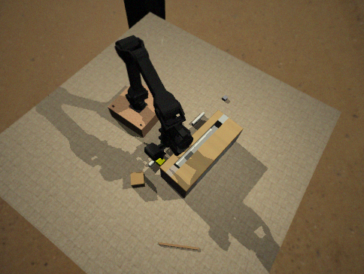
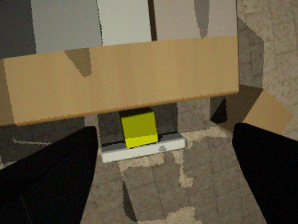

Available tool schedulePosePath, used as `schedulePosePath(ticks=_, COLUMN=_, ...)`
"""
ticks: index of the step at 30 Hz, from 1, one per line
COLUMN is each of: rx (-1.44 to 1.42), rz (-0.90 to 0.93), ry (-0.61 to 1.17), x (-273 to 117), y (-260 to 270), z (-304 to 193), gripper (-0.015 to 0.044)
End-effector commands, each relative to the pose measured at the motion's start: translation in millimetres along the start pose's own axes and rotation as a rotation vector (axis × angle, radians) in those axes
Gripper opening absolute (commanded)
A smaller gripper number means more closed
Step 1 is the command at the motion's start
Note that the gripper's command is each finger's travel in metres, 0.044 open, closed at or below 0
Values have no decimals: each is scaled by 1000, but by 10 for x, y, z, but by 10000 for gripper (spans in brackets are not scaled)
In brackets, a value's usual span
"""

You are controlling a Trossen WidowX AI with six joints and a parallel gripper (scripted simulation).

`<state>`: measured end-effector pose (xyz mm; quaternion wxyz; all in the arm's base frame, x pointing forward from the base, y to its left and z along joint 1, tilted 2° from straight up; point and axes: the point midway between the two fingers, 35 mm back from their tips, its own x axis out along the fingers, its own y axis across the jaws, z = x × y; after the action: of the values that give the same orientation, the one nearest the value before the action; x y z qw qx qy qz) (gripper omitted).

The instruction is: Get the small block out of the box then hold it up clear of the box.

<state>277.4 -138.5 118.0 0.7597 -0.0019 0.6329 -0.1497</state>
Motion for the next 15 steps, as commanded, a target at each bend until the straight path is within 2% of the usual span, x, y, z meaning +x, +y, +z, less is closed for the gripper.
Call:
schedulePosePath(ticks=1, rx=933, rz=112, ry=-16, x=7, y=-53, z=-126, gripper=285)
schedulePosePath(ticks=15, rx=1943, rz=254, ry=57, x=-21, y=-122, z=-220, gripper=285)
